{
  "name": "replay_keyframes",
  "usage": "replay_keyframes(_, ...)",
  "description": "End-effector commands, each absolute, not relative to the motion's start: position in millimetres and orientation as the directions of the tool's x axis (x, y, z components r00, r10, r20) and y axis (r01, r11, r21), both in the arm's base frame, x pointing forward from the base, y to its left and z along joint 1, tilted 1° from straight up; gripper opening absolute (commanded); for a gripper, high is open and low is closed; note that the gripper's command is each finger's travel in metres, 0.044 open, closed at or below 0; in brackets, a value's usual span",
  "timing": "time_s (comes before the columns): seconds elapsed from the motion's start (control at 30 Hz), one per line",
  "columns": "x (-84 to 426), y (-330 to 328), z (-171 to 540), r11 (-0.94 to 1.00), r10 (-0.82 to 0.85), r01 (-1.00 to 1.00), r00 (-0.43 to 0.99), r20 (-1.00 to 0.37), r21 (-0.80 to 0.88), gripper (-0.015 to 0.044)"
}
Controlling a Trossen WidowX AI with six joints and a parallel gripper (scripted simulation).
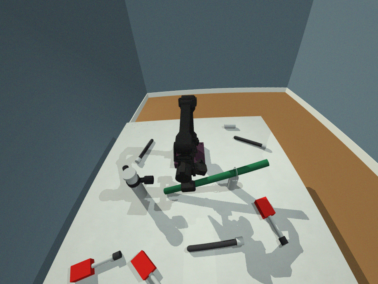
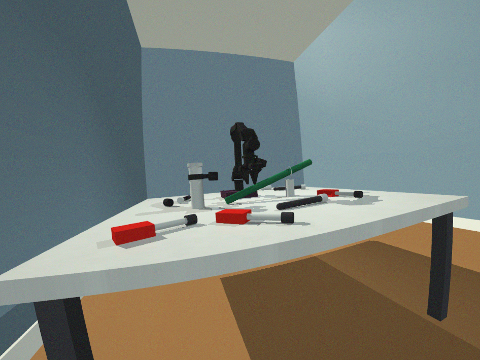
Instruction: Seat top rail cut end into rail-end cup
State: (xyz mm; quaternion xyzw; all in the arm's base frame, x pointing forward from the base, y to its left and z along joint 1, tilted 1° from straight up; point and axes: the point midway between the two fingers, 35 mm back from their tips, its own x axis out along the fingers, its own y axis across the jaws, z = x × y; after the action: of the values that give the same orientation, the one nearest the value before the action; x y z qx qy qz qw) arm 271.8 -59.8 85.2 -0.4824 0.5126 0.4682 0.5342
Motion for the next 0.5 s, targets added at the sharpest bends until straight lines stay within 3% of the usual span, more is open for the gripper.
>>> replay_keyframes(0.0,269.8,-59.7,76.0,0.092,0.005,-0.996,0.022,-1.0,-0.022,0.044)
replay_keyframes(0.47,270.5,-59.7,53.1,0.093,0.005,-0.995,0.022,-1.0,-0.021,0.044)
